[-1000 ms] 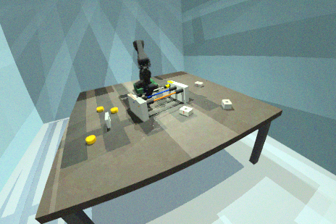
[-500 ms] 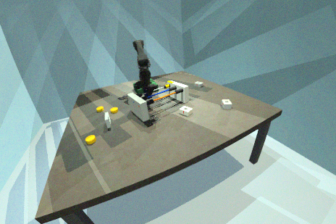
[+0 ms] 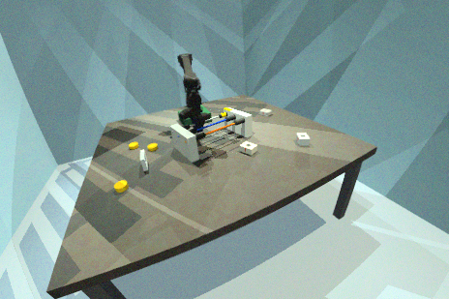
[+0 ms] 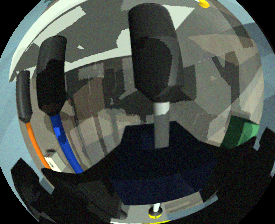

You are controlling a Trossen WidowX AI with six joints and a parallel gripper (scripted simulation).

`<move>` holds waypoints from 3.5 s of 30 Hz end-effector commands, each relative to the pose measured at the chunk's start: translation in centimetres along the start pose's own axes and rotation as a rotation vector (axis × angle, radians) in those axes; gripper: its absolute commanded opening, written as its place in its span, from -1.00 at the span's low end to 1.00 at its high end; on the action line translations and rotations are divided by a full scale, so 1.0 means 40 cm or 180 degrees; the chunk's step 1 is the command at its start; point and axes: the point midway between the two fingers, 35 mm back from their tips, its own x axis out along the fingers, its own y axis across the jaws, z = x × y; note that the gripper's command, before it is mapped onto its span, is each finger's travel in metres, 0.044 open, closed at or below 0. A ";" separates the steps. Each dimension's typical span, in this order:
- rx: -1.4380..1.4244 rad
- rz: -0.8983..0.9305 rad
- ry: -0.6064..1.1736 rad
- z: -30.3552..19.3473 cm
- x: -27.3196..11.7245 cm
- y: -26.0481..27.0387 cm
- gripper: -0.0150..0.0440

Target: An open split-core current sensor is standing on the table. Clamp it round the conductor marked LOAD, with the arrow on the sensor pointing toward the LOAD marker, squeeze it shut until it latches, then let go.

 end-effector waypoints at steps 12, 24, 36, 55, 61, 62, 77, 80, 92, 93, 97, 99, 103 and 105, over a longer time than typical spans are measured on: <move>-0.0001 0.0001 0.0003 0.000 -0.001 0.000 0.43; -0.0001 0.0001 0.0003 0.000 -0.001 0.000 0.43; 0.0000 0.0000 0.0000 0.000 0.000 0.000 0.30; -0.0002 -0.0003 0.0000 0.000 -0.002 0.000 -0.26; -0.0002 -0.0023 0.0010 -0.002 -0.001 -0.003 -0.49; -0.0002 -0.0023 0.0010 -0.002 -0.001 -0.003 -0.49; -0.0003 -0.0028 0.0012 -0.002 -0.001 -0.002 -0.49; -0.0003 -0.0028 0.0012 -0.002 -0.001 -0.002 -0.49; -0.0004 -0.0041 0.0017 -0.003 0.002 -0.005 0.04; -0.0004 -0.0041 0.0017 -0.003 0.002 -0.005 0.13; -0.0004 -0.0041 0.0017 -0.003 0.002 -0.005 0.43; -0.0004 -0.0041 0.0017 -0.003 0.002 -0.005 0.43; -0.0004 -0.0041 0.0017 -0.003 0.002 -0.005 0.43; -0.0004 -0.0041 0.0017 -0.003 0.002 -0.005 0.43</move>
